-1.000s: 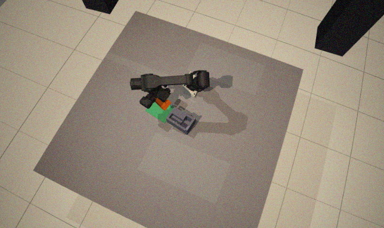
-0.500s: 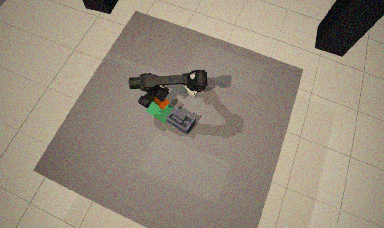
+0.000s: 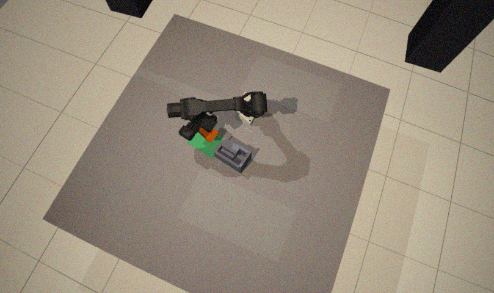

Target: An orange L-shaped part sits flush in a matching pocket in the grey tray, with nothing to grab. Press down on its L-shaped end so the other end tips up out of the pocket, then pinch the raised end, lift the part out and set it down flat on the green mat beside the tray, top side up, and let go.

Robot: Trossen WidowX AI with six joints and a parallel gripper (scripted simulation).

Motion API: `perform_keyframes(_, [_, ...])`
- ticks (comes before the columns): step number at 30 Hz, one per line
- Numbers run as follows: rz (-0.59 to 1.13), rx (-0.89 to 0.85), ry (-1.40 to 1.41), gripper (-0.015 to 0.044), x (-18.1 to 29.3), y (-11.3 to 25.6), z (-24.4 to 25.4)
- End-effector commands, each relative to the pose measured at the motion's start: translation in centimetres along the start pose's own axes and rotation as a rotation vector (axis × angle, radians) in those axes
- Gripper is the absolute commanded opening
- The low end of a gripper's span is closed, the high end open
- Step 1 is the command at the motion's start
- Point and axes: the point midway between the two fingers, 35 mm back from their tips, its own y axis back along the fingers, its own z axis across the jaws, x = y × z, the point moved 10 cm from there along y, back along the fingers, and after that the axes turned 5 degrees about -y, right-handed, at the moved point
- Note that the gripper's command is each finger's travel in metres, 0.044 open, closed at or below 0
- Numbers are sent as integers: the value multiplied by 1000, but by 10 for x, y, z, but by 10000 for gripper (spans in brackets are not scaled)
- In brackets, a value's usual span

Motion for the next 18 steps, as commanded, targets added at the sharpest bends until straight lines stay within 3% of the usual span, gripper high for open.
perform_keyframes(1, [-6,1,-4,0,-1,-8,0])
perform_keyframes(18, [-7,2,-4,0,-1,-36,0])
